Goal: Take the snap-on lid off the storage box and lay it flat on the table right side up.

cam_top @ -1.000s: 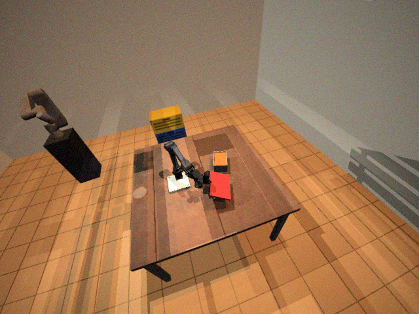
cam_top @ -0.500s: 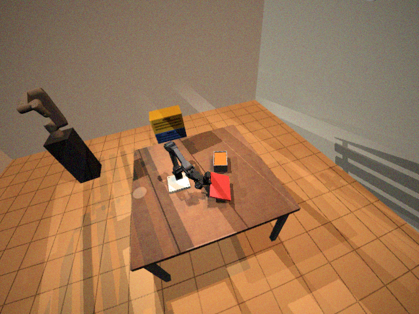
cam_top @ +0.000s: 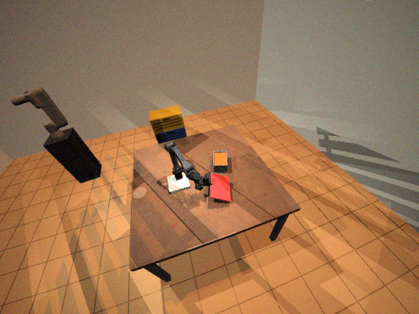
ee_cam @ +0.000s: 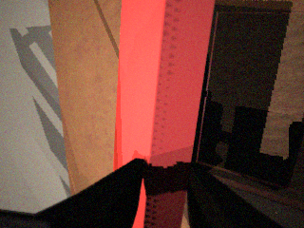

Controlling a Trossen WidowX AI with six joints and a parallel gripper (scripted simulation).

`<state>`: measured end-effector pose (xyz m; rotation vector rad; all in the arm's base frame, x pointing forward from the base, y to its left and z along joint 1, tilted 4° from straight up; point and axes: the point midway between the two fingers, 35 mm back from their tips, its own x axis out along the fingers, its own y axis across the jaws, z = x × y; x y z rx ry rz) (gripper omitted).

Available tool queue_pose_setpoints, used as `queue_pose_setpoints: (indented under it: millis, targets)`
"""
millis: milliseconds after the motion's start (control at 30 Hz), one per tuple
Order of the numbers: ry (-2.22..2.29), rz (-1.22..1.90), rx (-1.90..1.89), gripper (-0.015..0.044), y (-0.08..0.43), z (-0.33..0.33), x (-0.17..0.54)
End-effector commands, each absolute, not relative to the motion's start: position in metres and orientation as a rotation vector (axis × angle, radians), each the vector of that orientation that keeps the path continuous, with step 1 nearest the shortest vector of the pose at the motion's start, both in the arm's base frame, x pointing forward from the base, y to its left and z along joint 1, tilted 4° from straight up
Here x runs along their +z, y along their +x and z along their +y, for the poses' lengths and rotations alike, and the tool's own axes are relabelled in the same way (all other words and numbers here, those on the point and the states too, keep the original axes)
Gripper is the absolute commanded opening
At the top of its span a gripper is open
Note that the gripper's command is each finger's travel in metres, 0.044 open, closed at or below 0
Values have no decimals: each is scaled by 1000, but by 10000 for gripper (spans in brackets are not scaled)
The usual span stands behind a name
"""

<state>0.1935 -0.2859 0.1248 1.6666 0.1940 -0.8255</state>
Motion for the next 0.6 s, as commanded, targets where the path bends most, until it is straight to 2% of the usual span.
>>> queue_pose_setpoints:
  millis: [0, 567]
  targets:
    - [1668, 188, -827, 0, 194, -286, 122]
    - [1668, 188, -827, 0, 195, -286, 108]
